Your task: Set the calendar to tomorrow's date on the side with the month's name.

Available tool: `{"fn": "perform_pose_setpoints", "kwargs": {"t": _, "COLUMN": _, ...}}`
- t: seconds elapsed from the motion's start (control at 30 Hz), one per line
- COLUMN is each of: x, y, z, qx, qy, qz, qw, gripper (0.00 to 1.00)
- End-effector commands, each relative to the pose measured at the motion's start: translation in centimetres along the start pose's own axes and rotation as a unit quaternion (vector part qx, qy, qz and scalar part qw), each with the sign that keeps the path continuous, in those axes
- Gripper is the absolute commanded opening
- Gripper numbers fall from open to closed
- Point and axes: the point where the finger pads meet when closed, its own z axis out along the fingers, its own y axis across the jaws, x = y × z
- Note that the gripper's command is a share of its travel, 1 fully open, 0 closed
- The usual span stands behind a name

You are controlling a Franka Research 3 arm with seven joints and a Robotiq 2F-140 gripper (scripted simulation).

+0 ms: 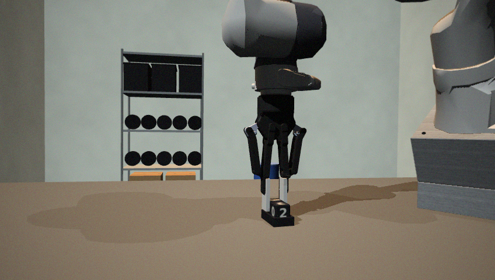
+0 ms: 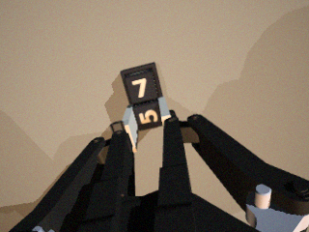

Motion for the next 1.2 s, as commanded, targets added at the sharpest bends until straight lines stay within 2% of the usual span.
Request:
{"fn": "perform_pose_setpoints", "kwargs": {"t": 0.0, "x": 0.16, "y": 0.12, "z": 0.05, "qx": -0.001, "qy": 0.001, "qz": -0.003, "qw": 1.000, "gripper": 0.16}}
{"fn": "perform_pose_setpoints", "kwargs": {"t": 0.33, "x": 0.16, "y": 0.12, "z": 0.05, "qx": -0.001, "qy": 0.001, "qz": -0.003, "qw": 1.000, "gripper": 0.18}}
{"fn": "perform_pose_setpoints", "kwargs": {"t": 0.67, "x": 0.16, "y": 0.12, "z": 0.05, "qx": -0.001, "qy": 0.001, "qz": -0.003, "qw": 1.000, "gripper": 0.28}}
{"fn": "perform_pose_setpoints", "kwargs": {"t": 1.17, "x": 0.16, "y": 0.12, "z": -0.28, "qx": -0.001, "qy": 0.001, "qz": -0.003, "qw": 1.000, "gripper": 0.28}}
